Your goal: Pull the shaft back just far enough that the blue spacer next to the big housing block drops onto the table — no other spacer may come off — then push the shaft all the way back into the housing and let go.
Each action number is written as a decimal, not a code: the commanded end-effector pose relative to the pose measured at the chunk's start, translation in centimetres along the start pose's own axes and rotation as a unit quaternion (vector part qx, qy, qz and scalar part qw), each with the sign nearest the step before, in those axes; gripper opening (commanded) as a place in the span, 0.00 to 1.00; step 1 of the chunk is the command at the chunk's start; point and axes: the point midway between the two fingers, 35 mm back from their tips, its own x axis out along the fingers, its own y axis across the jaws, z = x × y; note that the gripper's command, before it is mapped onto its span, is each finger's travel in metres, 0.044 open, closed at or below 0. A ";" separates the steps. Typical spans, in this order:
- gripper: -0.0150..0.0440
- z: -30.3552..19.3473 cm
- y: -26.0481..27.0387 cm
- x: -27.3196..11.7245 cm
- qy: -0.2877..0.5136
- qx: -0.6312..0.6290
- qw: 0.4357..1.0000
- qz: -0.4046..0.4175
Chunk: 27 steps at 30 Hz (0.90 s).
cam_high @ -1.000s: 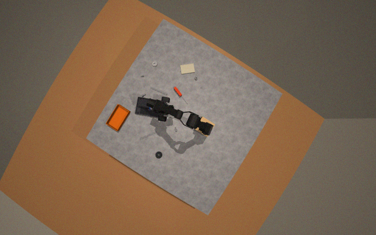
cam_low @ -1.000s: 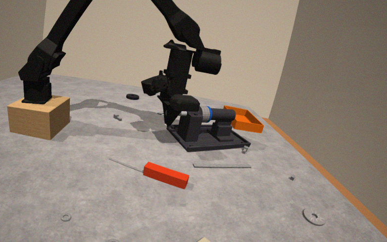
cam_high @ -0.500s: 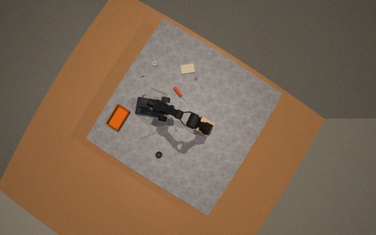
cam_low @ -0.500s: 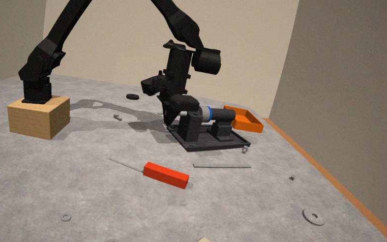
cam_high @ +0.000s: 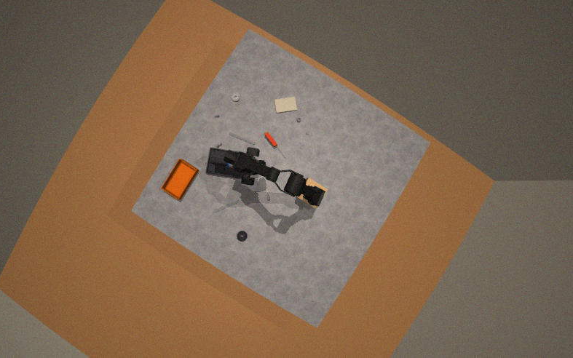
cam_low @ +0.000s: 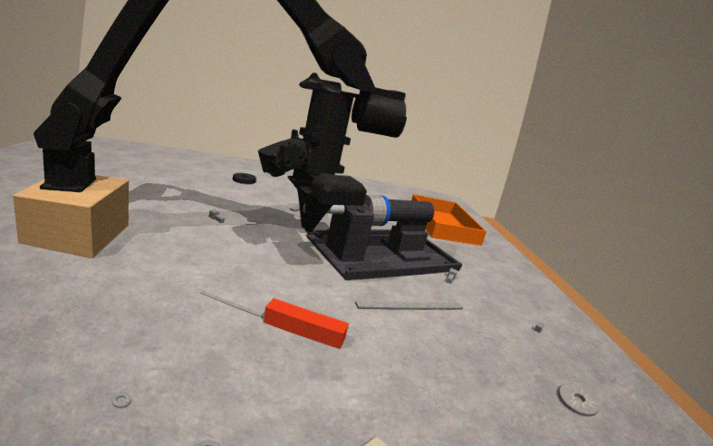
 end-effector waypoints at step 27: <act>0.25 0.4 0.0 0.0 -0.001 -0.002 1.000 0.001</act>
